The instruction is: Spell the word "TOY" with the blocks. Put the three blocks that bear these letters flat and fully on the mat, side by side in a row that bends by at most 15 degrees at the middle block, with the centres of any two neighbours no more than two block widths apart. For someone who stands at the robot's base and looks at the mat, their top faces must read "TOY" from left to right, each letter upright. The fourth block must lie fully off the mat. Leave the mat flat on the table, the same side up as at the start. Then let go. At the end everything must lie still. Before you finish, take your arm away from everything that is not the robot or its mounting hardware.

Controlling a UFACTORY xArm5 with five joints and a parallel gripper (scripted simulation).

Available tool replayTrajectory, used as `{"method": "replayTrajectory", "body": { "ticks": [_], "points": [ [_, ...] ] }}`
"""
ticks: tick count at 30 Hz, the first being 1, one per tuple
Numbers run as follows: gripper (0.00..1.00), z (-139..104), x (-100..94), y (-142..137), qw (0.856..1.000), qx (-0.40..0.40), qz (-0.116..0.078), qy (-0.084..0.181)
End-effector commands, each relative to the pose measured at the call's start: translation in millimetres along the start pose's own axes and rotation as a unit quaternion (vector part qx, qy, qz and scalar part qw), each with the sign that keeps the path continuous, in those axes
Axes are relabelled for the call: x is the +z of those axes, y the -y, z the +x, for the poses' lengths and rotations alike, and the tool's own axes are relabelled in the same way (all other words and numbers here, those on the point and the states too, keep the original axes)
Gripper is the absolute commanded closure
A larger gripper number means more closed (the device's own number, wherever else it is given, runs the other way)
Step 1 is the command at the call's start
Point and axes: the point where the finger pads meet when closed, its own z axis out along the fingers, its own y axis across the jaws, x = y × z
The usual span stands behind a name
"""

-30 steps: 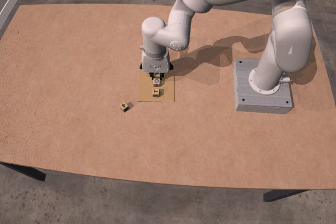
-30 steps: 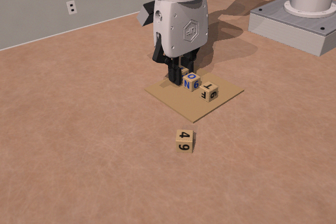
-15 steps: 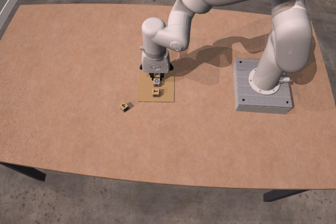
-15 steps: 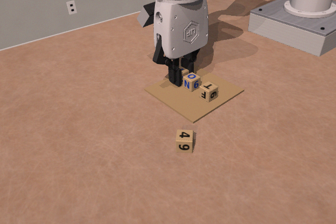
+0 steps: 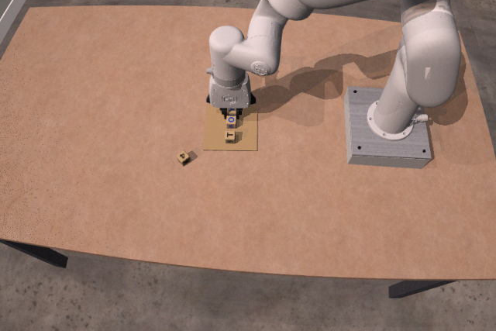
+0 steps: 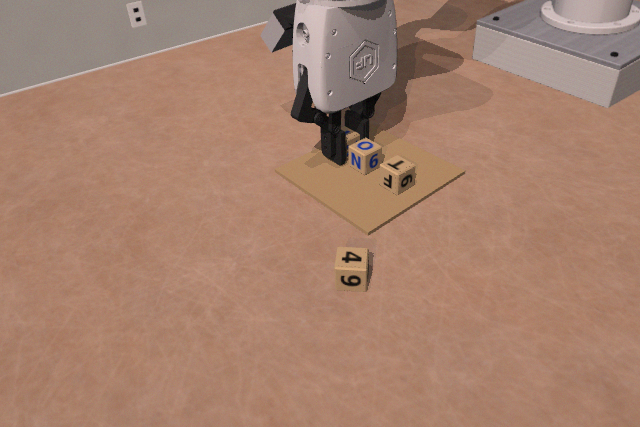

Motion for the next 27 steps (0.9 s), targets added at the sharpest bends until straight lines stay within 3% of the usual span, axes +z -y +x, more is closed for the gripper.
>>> {"method": "replayTrajectory", "body": {
  "ticks": [1, 17, 27],
  "points": [
    [0.79, 0.1, -1.0, 1.3, 1.000, 0.000, 0.002, 0.000],
    [0.79, 0.1, -1.0, 1.3, 1.000, 0.000, 0.002, 0.000],
    [0.62, 0.1, -1.0, 1.3, 1.000, 0.000, 0.002, 0.000]
  ]
}}
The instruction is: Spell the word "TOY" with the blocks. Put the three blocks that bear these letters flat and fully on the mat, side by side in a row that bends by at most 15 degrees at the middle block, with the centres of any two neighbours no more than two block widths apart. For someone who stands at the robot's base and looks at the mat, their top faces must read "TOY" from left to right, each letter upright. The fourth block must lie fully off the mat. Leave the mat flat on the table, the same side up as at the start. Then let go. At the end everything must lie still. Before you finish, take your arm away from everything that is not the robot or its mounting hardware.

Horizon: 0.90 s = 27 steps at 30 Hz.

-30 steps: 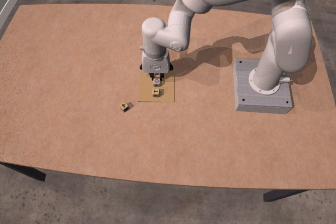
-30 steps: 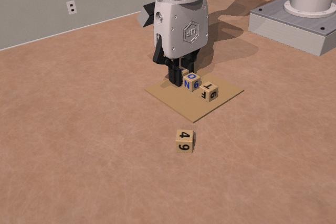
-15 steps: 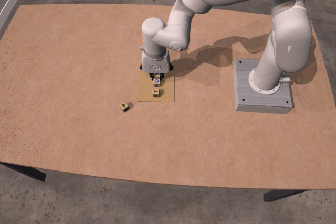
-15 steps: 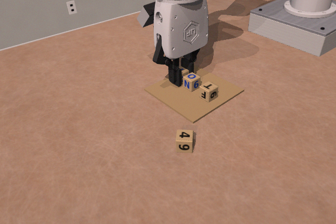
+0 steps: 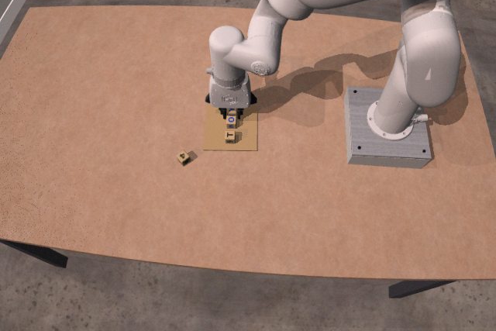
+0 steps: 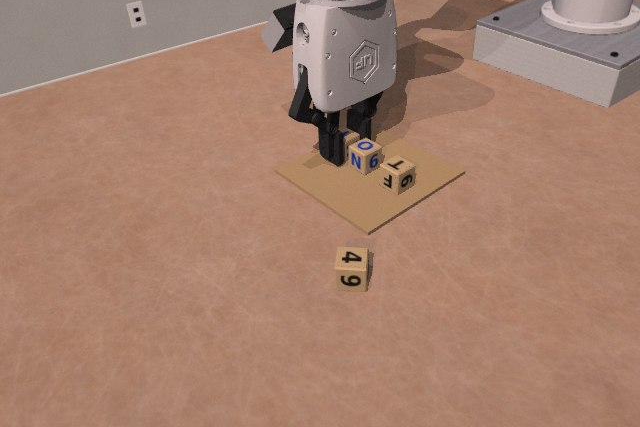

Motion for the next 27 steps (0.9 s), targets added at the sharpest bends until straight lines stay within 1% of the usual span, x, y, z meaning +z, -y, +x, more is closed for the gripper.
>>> {"method": "replayTrajectory", "body": {
  "ticks": [1, 2, 3, 17, 21, 23, 27],
  "points": [
    [0.62, 0, -1.0, 1, 1.000, 0.000, 0.002, 0.000],
    [0.62, 0, -1.0, 1, 1.000, 0.000, 0.002, 0.000],
    [0.58, 0, -1.0, 1, 1.000, 0.000, 0.002, 0.000],
    [0.58, 0, -2.6, 1, 1.000, 0.000, 0.002, 0.000],
    [0.58, -1, -11.3, 1, 1.000, 0.000, 0.002, 0.000],
    [0.58, -1, -11.3, 1, 1.000, 0.000, 0.002, 0.000],
    [0.58, 0, -28.3, 1, 1.000, 0.000, 0.002, 0.000]
  ]
}}
